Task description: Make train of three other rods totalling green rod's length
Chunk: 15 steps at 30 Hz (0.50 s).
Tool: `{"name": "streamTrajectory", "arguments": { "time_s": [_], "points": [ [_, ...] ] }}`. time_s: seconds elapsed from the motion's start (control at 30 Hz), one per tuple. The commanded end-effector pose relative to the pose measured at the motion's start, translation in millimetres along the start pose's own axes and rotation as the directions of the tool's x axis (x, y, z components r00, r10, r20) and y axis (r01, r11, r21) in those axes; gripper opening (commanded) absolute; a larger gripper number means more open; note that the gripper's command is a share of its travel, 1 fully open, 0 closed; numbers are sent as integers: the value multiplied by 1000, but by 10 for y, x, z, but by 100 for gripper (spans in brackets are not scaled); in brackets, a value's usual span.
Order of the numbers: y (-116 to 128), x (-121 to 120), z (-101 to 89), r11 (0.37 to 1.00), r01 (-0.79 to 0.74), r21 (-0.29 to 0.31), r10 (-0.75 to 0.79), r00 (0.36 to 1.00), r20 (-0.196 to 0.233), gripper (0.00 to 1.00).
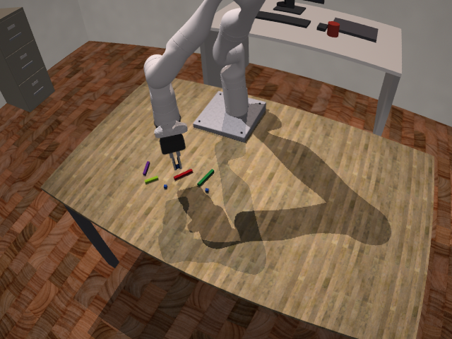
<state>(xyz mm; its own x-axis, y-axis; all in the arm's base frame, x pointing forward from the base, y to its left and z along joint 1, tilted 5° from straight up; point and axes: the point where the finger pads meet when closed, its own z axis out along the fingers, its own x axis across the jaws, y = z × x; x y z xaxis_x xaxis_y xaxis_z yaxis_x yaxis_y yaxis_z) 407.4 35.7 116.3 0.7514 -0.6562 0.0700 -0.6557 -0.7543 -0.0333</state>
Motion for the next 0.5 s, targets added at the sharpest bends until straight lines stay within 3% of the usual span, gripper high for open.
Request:
{"name": "streamTrajectory", "arguments": {
  "time_s": [0.0,0.1,0.17,0.47],
  "points": [
    [-311,-282,-1,997,83,2,-83,997,1,24],
    [-372,-347,-1,995,97,2,-97,995,1,24],
    [-578,-586,-1,989,150,2,-150,989,1,24],
    [-1038,-1303,-9,958,287,3,-287,958,-1,24]
  ]
}}
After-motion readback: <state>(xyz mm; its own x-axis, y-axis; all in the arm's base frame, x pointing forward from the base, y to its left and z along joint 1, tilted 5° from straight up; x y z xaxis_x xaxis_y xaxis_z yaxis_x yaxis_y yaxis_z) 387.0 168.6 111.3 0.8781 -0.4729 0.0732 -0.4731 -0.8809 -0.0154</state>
